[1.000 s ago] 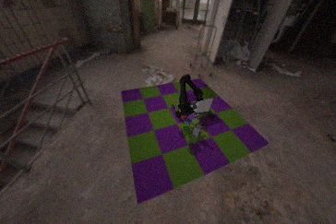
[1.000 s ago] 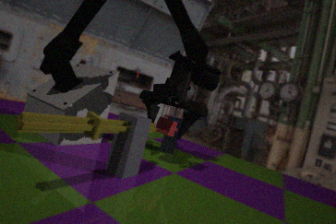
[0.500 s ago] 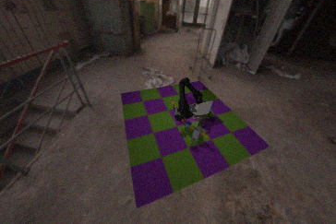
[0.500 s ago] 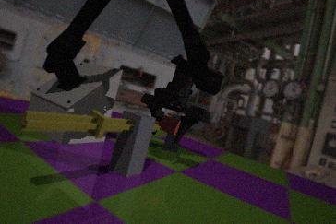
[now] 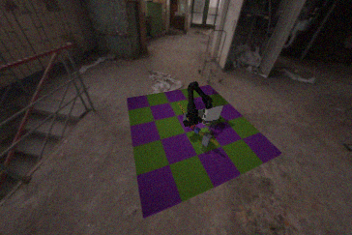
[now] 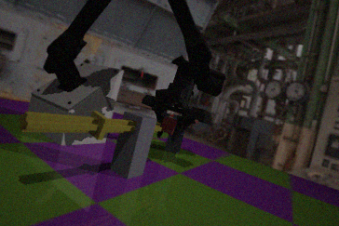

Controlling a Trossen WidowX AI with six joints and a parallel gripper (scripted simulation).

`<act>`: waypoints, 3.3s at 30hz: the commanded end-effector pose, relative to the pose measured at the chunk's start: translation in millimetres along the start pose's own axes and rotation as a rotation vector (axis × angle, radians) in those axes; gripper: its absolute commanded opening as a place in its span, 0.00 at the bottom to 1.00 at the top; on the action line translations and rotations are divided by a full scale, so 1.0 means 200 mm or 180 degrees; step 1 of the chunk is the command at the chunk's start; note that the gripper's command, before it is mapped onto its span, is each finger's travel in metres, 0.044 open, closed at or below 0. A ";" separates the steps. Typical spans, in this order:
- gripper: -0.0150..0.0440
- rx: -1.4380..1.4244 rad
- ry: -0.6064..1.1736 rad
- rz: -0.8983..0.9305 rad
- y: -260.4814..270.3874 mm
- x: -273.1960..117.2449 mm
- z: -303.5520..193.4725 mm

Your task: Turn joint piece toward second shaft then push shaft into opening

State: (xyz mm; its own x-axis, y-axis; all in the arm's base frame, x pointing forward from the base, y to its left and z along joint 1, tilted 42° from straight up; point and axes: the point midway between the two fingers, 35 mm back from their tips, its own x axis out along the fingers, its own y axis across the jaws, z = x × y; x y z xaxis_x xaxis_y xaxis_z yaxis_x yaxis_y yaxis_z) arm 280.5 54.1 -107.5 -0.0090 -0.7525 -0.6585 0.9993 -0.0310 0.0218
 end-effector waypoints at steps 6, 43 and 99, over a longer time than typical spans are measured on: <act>0.56 -0.0011 -0.0010 0.0004 0.00 0.00 0.00; 0.56 -0.0011 -0.0010 0.0004 0.00 0.00 0.00; 0.25 -0.0004 0.0000 0.0000 0.00 0.00 0.00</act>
State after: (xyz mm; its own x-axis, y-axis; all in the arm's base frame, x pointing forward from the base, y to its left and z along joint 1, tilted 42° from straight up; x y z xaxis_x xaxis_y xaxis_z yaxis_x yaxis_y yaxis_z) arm 280.5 54.0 -107.5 -0.0089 -0.7526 -0.6584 0.9993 -0.0302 0.0210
